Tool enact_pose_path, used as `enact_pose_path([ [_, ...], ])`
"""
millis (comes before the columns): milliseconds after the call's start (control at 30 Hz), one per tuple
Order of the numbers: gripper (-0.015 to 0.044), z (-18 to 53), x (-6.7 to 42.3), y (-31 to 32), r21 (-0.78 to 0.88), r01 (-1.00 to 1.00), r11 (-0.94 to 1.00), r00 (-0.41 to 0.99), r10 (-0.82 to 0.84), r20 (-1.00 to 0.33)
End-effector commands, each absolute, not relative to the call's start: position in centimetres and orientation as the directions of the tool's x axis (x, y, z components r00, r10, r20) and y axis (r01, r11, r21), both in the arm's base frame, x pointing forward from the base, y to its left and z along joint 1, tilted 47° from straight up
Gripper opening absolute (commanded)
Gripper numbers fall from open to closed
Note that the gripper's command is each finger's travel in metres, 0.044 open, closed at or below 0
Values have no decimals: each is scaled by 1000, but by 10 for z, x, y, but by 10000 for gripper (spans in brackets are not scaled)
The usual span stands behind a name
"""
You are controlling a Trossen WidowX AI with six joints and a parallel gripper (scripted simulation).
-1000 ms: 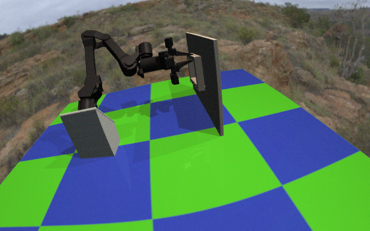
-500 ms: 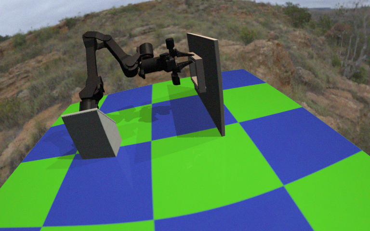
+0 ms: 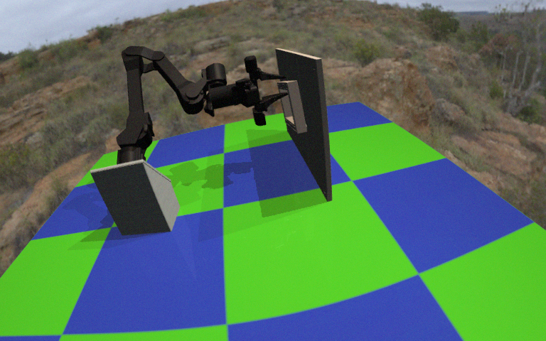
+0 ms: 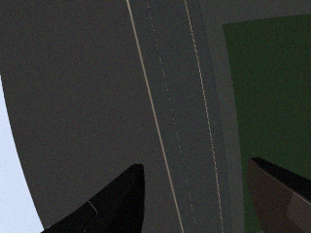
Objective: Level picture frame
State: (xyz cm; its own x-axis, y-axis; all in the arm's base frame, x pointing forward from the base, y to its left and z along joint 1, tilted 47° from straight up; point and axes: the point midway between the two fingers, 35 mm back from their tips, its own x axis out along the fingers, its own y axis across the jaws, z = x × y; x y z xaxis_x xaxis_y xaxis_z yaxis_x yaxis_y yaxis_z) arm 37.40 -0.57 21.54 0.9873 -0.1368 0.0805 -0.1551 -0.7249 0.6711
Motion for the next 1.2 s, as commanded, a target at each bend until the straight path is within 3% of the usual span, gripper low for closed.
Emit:
enact_pose_path([
  [0, 260, 215, 374, -6, 675, -155, -722, 987, -137, 80],
  [433, 260, 208, 280, 10, 827, -148, -542, 986, -145, 81],
  [1167, 260, 248, 243, -23, 906, -132, -402, 986, -145, 80],
])
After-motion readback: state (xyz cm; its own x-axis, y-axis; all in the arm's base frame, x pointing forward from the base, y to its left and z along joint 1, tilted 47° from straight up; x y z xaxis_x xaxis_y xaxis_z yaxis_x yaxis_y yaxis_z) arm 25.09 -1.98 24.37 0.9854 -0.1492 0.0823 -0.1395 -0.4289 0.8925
